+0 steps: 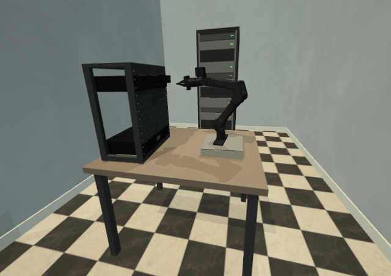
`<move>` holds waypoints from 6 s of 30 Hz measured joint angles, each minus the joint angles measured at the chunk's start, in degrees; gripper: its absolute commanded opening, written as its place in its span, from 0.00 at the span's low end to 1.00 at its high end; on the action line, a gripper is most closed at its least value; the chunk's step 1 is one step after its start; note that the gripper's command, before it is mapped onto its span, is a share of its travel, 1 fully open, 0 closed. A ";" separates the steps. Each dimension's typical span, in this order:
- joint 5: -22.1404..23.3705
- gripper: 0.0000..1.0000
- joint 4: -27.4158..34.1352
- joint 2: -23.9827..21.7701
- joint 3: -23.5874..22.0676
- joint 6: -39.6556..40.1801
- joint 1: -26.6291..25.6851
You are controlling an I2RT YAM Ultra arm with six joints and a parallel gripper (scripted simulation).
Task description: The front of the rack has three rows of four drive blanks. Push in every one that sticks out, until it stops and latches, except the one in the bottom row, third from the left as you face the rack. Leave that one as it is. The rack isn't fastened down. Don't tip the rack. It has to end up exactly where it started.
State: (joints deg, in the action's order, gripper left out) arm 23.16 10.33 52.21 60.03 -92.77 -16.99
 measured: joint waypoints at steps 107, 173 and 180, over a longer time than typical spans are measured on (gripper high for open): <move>3.82 0.00 -8.26 15.93 9.88 -0.39 0.35; 1.66 0.00 -9.18 19.76 12.63 -0.39 2.43; 1.44 0.00 -9.16 20.13 12.94 -0.39 2.62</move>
State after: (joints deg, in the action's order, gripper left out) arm 24.60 1.17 72.34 72.97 -93.17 -14.37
